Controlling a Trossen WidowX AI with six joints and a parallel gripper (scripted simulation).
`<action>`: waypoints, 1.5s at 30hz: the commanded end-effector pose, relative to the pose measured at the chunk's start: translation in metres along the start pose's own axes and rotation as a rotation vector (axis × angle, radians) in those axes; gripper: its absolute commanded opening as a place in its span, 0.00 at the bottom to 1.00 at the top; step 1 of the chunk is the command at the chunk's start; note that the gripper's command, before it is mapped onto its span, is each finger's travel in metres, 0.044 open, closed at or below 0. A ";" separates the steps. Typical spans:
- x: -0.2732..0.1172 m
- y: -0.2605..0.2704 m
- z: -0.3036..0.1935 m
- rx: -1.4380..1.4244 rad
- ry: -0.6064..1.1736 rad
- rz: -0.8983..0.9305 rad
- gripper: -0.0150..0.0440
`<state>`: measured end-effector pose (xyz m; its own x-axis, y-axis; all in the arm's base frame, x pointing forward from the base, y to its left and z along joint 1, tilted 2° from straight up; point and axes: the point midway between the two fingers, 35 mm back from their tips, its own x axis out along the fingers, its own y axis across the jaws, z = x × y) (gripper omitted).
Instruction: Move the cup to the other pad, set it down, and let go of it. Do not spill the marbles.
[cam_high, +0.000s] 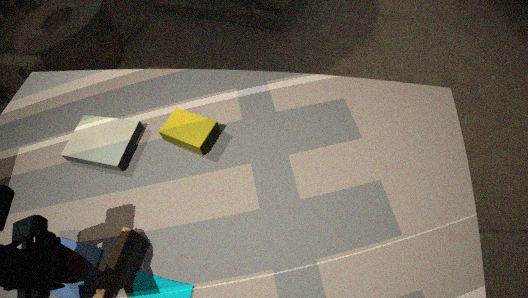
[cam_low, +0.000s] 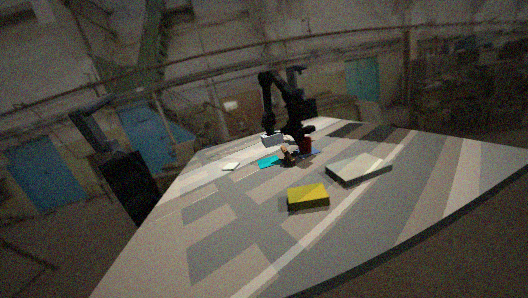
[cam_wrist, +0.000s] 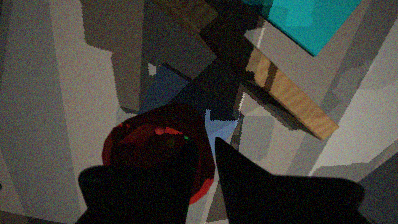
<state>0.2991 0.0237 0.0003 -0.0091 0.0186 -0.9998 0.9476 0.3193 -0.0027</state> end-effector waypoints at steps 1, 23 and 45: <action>0.000 0.000 0.000 0.000 0.000 0.001 0.33; -0.049 -0.001 0.000 0.003 0.004 0.001 0.25; -0.053 -0.003 0.002 0.006 0.001 -0.004 0.25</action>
<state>0.2977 0.0194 0.0531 -0.0135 0.0186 -0.9997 0.9494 0.3140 -0.0070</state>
